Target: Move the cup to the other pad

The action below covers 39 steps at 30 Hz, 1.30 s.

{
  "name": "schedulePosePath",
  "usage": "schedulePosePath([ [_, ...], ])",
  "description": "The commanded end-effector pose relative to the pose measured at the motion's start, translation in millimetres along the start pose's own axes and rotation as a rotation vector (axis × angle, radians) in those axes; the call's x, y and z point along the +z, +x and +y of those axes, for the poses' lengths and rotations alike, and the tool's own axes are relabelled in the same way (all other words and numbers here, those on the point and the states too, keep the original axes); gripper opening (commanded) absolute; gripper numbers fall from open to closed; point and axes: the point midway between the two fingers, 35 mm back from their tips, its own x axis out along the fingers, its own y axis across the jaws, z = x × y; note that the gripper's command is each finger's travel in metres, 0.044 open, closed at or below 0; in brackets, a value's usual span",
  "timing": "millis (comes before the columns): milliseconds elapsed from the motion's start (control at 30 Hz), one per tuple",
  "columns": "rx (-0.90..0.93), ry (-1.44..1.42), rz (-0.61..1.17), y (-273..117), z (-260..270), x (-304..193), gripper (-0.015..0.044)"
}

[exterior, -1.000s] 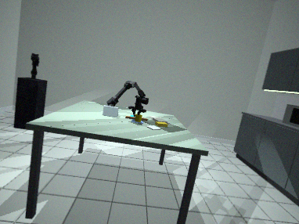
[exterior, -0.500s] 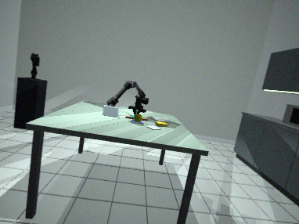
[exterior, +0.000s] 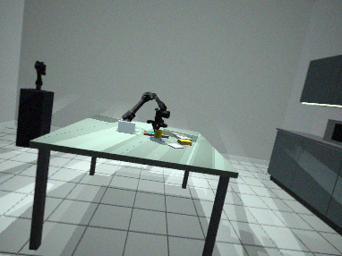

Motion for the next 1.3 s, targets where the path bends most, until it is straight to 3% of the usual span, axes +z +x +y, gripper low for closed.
schedulePosePath([
  [0, -0.011, -0.004, 0.002, -17, -1, -1, 0.0],
  [233, -0.011, -0.001, 0.001, -38, 0, 0, 0.0],
  [1267, -0.01, 0.001, -0.001, -35, 12, 16, 0.0],
])
